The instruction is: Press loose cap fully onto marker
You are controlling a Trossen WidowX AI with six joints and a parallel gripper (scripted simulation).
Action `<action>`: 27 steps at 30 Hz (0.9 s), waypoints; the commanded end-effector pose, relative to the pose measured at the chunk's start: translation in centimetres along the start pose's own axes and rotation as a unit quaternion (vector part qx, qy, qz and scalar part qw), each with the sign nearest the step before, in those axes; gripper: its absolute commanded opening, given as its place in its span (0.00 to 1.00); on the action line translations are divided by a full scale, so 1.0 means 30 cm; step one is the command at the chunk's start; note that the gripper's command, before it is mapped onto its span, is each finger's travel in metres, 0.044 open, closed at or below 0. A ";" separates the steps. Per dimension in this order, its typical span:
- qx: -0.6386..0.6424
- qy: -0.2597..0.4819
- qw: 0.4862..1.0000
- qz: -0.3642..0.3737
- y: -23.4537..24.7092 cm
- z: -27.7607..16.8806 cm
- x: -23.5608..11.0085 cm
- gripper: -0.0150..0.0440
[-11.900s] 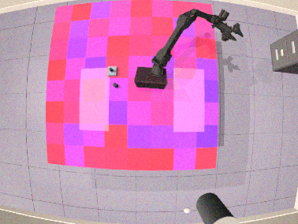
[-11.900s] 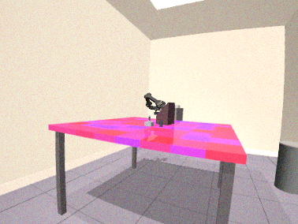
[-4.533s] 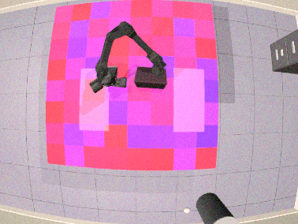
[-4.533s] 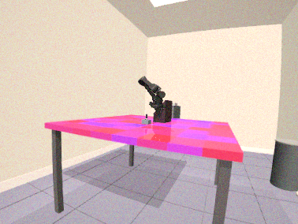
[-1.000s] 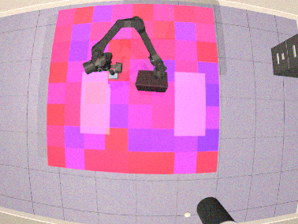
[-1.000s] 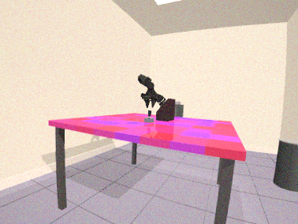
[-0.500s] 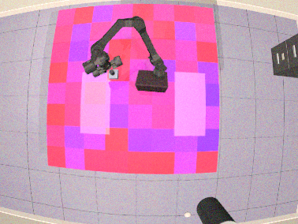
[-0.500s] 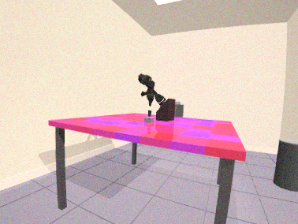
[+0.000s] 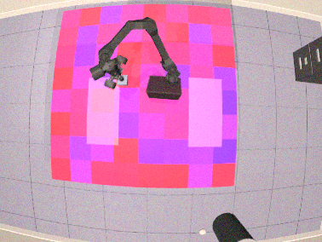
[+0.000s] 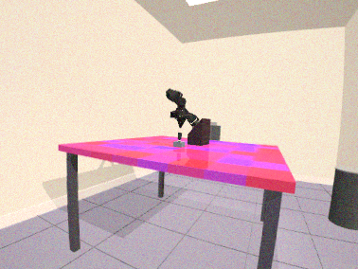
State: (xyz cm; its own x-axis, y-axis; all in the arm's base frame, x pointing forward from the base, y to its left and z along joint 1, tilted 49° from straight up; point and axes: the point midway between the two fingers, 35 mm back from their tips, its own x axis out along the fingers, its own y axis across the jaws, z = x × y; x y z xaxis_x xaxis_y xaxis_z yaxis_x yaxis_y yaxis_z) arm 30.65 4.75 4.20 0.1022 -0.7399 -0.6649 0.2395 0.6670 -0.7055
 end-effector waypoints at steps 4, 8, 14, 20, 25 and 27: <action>-0.189 -0.003 0.982 0.001 0.001 0.000 0.006 0.25; -0.189 -0.003 0.982 0.001 0.001 0.000 0.006 0.25; -0.189 -0.003 0.982 0.001 0.001 0.000 0.011 0.25; -0.189 -0.003 0.982 0.001 0.001 0.001 0.036 0.25; -0.189 -0.003 0.982 0.000 0.001 0.001 0.061 0.25; -0.189 -0.003 0.982 0.000 0.001 0.001 0.071 0.25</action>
State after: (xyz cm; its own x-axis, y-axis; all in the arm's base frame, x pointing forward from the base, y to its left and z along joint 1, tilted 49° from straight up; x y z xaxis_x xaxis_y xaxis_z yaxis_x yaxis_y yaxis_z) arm 30.83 3.58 3.11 0.1056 -0.7371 -0.6675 -0.1336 0.6547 -0.7440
